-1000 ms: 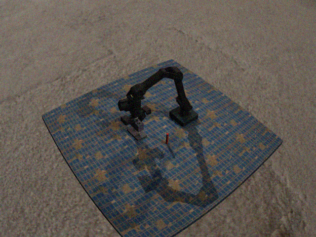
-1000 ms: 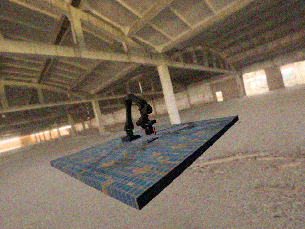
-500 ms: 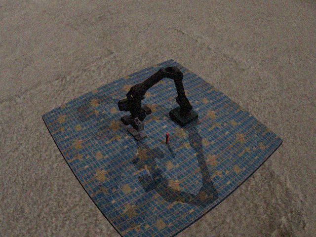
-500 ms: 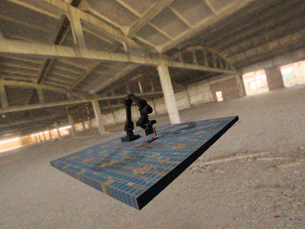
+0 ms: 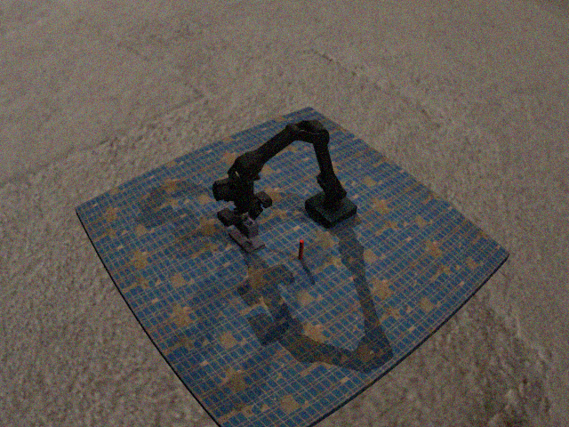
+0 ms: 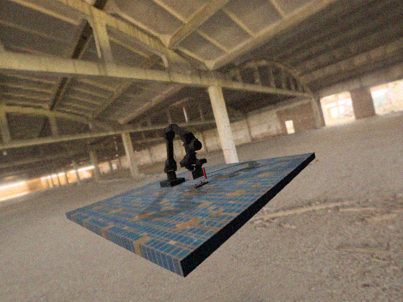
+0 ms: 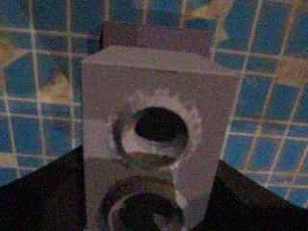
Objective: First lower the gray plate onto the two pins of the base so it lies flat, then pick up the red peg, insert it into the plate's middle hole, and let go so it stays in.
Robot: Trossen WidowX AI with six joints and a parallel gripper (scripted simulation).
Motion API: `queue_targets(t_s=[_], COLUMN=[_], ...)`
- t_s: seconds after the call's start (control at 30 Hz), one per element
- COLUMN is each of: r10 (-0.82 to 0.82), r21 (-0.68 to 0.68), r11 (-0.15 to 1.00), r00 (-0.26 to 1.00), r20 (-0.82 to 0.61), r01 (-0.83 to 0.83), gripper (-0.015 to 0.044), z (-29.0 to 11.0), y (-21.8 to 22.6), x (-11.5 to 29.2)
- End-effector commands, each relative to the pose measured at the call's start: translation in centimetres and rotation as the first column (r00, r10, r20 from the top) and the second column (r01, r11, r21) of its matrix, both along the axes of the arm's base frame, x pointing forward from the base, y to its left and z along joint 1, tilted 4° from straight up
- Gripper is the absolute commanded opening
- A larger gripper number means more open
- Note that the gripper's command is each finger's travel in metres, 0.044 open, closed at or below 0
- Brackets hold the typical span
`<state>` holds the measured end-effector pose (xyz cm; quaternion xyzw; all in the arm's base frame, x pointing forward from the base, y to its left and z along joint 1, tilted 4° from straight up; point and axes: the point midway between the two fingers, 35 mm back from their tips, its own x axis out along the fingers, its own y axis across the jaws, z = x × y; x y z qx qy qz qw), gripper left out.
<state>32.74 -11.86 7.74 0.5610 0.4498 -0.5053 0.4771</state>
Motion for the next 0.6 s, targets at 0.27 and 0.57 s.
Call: queue_targets(t_s=[0.27, 0.57], r10=[0.002, 0.002], r21=[0.009, 0.009], r11=[1.0, 1.0], r00=[1.0, 1.0], r20=[-0.008, -0.008], r01=[-0.002, -0.002], gripper=[0.0, 0.0], z=[-1.5, -2.9], y=[0.2, 0.3], x=[-0.1, 0.0])
